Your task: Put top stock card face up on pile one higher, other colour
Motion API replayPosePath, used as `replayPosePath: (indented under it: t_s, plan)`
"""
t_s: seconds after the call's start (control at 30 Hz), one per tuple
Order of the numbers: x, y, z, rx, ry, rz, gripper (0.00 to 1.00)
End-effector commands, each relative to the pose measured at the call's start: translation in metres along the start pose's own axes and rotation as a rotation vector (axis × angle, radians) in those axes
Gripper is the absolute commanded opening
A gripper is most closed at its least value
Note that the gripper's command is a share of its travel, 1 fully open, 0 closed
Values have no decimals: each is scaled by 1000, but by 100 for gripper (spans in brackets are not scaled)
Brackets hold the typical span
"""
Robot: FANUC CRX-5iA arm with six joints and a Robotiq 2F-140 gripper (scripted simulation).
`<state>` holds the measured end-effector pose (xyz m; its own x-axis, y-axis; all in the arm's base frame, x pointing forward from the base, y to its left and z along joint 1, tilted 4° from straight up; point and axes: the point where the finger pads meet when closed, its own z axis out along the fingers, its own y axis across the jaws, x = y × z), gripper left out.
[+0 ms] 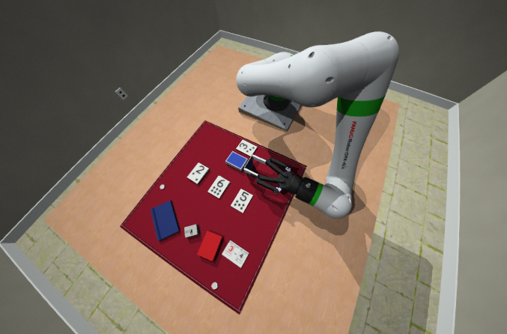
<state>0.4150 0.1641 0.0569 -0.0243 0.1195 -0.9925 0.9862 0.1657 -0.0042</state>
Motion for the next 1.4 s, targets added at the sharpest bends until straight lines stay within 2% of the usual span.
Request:
replayPosePath:
  t_s: [0.0,1.37]
  plan:
    - [1,0,1,0,-3,-2,43]
    - [2,0,-11,0,-3,-2,43]
